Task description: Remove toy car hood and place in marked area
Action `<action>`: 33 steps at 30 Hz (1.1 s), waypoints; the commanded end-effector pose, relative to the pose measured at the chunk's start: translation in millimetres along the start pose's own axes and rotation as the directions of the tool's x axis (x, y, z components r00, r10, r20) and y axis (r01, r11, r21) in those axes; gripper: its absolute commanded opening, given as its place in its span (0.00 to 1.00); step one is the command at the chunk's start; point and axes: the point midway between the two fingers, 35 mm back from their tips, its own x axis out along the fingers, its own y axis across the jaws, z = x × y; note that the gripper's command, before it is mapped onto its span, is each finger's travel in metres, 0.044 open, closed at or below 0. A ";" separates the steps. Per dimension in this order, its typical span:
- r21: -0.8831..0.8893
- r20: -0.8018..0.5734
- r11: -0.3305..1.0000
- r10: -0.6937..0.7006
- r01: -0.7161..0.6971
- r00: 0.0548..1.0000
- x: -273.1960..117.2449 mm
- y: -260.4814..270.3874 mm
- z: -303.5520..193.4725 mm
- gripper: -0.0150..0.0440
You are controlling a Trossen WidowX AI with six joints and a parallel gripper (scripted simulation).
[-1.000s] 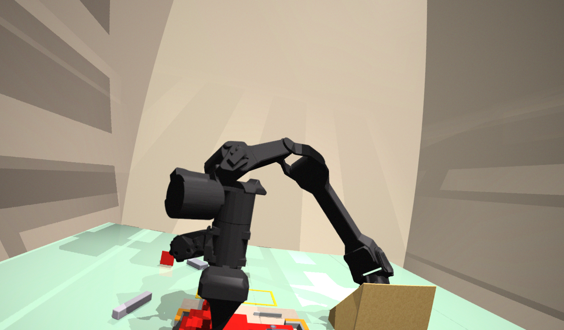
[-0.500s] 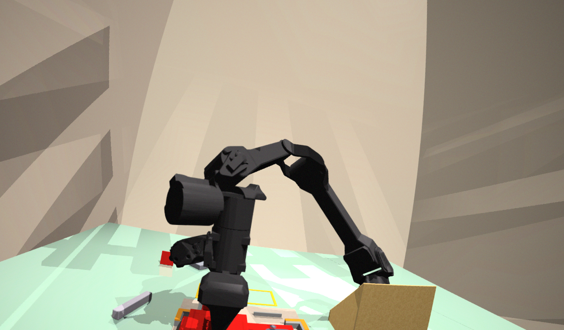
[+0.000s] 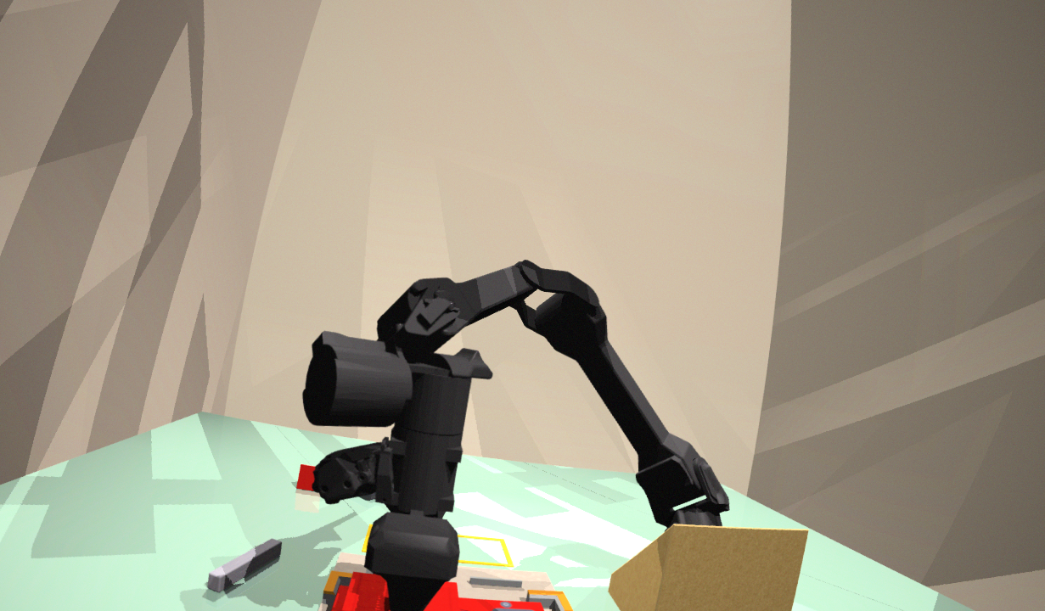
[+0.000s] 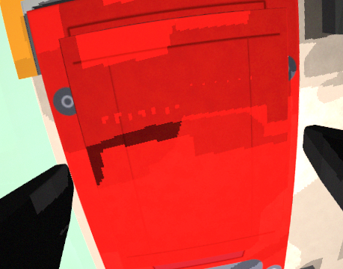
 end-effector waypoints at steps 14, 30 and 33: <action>-0.008 0.001 1.000 -0.004 0.004 1.000 9.2 -0.2 -0.4 1.00; 0.000 0.000 1.000 -0.001 0.001 1.000 10.3 -0.2 -0.1 0.77; 0.000 0.000 1.000 -0.001 0.001 1.000 10.3 -0.2 -0.1 0.73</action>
